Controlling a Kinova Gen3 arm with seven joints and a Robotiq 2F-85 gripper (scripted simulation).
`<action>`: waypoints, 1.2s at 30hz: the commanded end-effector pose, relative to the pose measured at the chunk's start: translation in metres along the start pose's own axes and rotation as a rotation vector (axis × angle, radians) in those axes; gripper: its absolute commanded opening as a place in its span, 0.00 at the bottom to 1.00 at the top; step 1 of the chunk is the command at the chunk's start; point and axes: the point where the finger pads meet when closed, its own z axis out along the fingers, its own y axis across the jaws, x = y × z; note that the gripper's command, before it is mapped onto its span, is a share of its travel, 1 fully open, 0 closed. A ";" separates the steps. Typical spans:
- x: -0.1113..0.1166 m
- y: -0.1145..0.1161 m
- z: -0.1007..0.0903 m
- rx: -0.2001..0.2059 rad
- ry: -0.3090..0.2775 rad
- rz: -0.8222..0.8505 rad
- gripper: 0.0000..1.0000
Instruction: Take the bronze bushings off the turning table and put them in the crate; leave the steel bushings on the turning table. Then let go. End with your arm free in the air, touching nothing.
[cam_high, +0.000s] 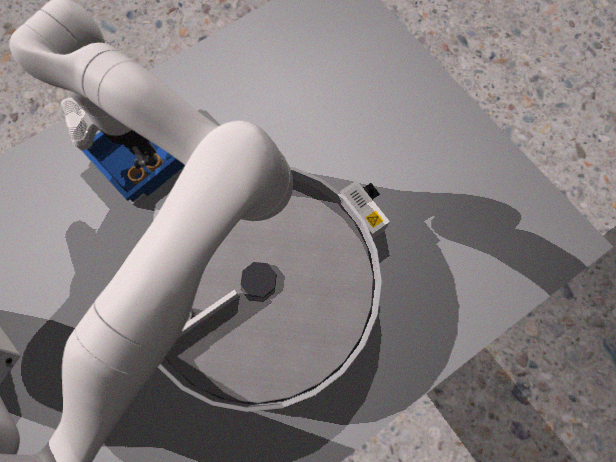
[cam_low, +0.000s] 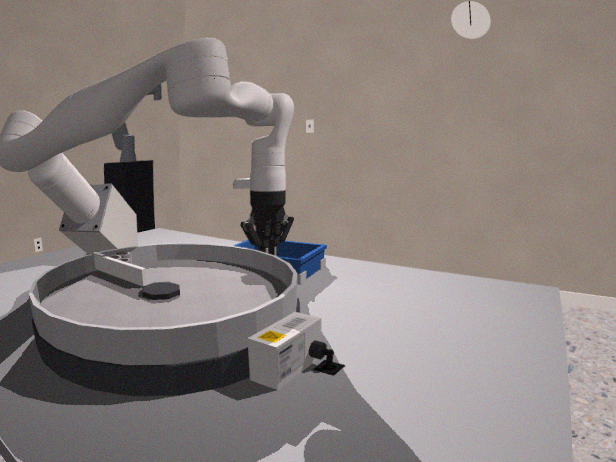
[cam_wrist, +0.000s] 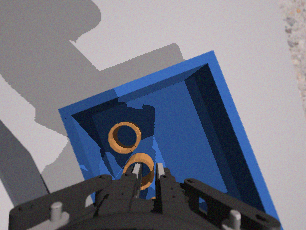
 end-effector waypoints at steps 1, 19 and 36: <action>0.000 0.001 -0.001 -0.002 -0.001 0.000 0.16; 0.000 0.001 -0.001 -0.002 -0.001 0.000 0.16; 0.000 0.001 -0.001 -0.002 -0.001 0.000 0.16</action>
